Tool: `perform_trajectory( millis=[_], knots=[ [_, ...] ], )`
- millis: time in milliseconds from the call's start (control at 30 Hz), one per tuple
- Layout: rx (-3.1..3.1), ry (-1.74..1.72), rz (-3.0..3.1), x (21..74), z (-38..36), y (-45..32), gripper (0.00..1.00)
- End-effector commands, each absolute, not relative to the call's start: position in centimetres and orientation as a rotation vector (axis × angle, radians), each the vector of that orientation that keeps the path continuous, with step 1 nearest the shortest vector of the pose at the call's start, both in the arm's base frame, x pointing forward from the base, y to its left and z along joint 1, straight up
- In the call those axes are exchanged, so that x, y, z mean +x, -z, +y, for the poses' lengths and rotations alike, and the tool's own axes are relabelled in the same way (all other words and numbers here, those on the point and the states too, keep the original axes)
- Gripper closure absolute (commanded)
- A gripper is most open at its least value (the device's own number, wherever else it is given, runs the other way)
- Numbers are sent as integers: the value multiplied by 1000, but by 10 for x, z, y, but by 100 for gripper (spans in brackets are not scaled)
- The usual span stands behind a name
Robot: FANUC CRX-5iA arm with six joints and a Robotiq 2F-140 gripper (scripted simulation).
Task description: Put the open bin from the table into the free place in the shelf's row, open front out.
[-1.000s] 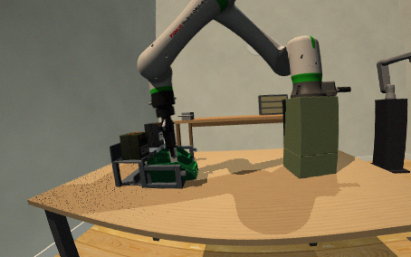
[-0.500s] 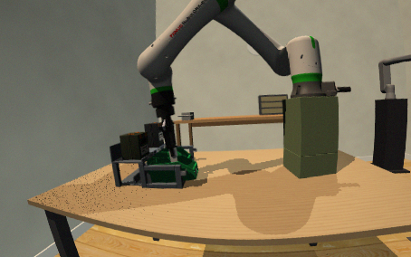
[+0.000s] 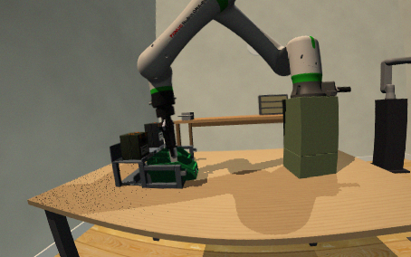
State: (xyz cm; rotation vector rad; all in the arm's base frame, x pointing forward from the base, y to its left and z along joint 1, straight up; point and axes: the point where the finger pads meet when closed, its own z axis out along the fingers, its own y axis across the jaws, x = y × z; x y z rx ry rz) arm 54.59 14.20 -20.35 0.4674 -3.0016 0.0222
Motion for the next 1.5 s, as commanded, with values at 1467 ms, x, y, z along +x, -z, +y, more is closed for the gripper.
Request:
perform_trajectory(
  millis=[1467],
  knots=[
    [467, -22, -3002, 546, 142, 193, 94]
  ],
)
